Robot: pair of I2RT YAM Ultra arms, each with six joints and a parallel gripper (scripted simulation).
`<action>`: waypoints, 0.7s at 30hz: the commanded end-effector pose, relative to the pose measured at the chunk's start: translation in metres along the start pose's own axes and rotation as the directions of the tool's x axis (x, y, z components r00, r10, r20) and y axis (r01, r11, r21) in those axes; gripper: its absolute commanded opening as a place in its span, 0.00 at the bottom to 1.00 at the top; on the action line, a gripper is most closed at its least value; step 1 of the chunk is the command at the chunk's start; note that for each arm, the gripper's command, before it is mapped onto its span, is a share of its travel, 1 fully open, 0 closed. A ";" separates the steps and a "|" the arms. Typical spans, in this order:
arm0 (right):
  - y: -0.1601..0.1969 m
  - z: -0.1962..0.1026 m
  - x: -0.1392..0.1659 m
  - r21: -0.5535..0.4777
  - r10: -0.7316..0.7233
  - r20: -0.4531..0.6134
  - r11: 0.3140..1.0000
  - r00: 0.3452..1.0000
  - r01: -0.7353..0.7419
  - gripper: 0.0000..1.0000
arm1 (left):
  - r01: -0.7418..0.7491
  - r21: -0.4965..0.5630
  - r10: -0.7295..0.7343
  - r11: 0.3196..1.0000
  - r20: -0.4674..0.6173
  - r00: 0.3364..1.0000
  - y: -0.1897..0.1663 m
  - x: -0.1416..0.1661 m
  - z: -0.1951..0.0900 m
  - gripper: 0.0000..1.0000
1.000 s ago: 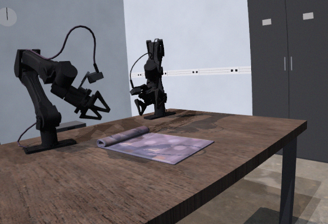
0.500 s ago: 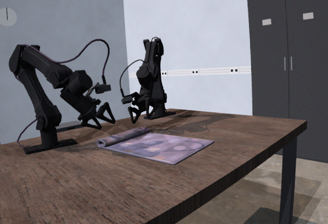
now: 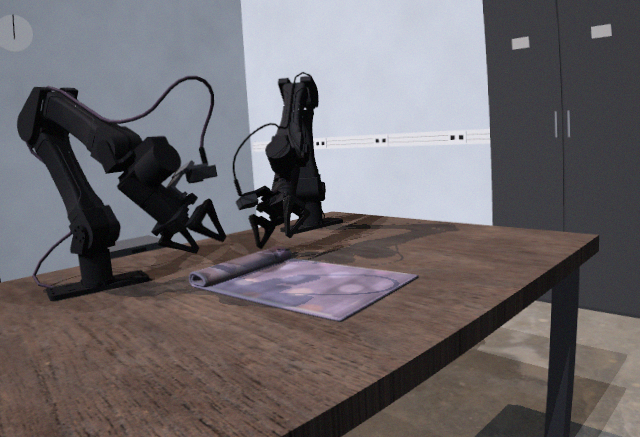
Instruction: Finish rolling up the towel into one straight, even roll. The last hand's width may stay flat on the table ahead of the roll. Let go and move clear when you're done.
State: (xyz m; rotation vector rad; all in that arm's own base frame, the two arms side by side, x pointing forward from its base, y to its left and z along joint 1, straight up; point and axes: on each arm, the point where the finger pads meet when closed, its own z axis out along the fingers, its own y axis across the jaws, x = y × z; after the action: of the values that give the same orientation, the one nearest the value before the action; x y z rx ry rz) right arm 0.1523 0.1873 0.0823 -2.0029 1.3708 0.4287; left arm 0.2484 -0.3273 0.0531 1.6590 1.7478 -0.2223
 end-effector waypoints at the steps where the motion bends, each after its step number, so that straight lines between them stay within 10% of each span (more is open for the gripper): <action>1: 0.001 0.003 -0.003 -0.007 -0.017 0.014 1.000 1.000 0.017 0.98 | -0.013 0.003 0.013 1.000 0.029 0.999 -0.005 -0.003 0.005 0.98; 13: 0.001 0.003 -0.003 -0.007 -0.017 0.014 1.000 1.000 0.017 0.98 | -0.013 0.003 0.013 1.000 0.029 0.999 -0.014 0.009 0.022 0.98; 21: 0.001 0.003 -0.003 -0.007 -0.017 0.014 1.000 1.000 0.017 0.98 | -0.013 0.003 0.013 1.000 0.029 0.999 -0.015 0.011 0.025 0.72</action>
State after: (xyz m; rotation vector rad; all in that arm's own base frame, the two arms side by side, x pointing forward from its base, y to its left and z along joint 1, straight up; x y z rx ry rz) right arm 0.1524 0.1872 0.0823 -2.0029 1.3708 0.4282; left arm 0.2488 -0.3306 0.0245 1.6590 1.7397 -0.2292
